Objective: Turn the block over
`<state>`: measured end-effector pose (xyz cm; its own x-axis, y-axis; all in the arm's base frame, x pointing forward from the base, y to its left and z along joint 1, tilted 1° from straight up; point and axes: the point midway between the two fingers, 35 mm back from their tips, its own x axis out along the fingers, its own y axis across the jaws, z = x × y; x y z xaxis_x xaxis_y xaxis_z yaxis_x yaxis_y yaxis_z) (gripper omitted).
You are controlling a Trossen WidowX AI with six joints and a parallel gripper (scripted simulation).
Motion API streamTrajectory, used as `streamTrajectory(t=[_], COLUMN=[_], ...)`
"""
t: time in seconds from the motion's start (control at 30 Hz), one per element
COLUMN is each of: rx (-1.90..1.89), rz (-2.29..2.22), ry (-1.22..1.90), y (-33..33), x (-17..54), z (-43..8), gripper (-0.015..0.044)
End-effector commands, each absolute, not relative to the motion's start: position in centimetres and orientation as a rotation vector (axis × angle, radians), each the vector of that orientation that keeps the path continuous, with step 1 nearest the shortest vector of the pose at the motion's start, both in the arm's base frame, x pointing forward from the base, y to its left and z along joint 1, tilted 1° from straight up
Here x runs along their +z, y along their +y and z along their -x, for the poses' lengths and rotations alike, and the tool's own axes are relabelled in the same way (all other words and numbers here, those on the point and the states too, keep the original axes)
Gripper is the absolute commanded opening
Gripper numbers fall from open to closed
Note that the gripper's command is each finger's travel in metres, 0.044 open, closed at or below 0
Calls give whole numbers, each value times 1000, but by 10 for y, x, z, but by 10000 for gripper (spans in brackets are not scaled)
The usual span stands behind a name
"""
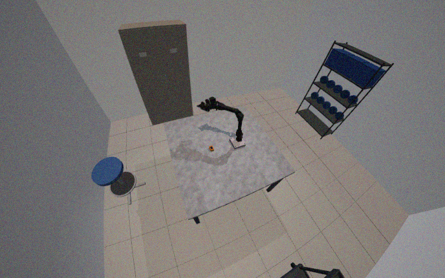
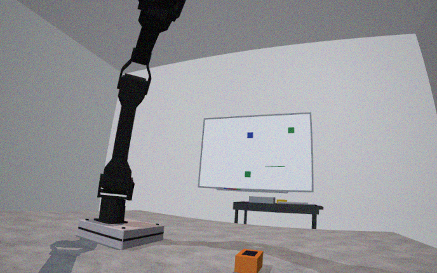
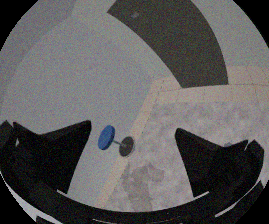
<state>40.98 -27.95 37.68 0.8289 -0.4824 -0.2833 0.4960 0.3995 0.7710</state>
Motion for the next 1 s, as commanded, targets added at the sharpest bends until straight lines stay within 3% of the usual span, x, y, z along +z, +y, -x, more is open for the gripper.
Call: streamTrajectory(t=[0.0, 0.33, 0.7, 0.97], rx=[-599, -404, 42, 77], rz=[-882, -532, 19, 57], ry=[271, 886, 1520, 1555], y=[-240, -121, 10, 22], x=[321, 198, 98, 91], z=[-433, -443, -374, -372], gripper=[440, 440, 440, 440])
